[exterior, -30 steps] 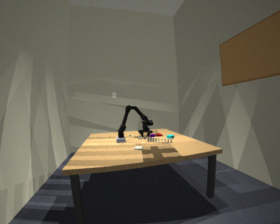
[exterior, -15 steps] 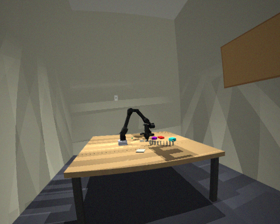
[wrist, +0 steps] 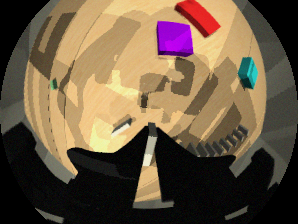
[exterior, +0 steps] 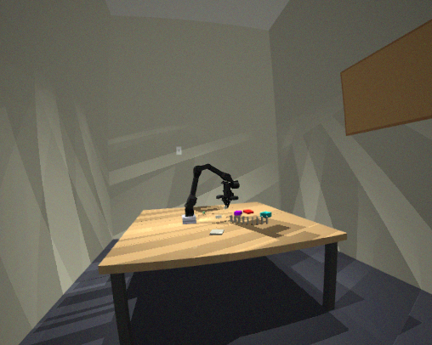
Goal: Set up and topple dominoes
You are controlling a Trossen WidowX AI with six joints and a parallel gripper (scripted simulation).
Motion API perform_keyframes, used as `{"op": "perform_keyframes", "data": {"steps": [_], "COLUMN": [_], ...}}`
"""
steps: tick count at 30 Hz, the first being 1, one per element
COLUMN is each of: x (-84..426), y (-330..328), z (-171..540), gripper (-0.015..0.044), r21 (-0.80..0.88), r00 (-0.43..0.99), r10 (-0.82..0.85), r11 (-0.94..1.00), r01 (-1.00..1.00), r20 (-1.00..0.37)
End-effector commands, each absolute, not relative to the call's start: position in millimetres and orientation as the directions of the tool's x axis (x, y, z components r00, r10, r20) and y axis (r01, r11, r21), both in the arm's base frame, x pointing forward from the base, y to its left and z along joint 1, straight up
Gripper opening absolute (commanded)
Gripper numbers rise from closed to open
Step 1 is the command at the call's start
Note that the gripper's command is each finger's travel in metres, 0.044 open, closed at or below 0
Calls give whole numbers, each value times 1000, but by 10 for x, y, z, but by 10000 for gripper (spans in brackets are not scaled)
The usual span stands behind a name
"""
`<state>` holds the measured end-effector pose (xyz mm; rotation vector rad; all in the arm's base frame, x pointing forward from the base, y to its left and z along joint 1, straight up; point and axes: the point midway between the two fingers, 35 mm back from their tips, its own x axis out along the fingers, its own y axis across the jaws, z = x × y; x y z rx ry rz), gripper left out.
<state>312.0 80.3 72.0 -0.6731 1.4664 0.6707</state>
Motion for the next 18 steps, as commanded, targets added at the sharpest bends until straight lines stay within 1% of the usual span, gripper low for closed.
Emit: {"op": "perform_keyframes", "data": {"steps": [1, 4, 9, 11, 15, 18], "x": [3146, 3156, 3156, 3164, 3209, 3241], "y": [803, 799, 799, 819, 939, 1037], "z": [1224, 1482, 1499, 1501, 1508, 1511], "gripper": [22, 22, 22, 22, 22, 22], "r21": [-13, -13, -13, -12, -4, 3], "r00": [22, 22, 22, 22, 22, 22], "r10": [6, 6, 6, 6, 7, 8], "r11": [648, 648, 648, 690, 888, 977], "r01": [-761, -761, -761, -724, -460, -214], "r20": [-1000, -1000, -1000, -1000, -1000, -1000]}}
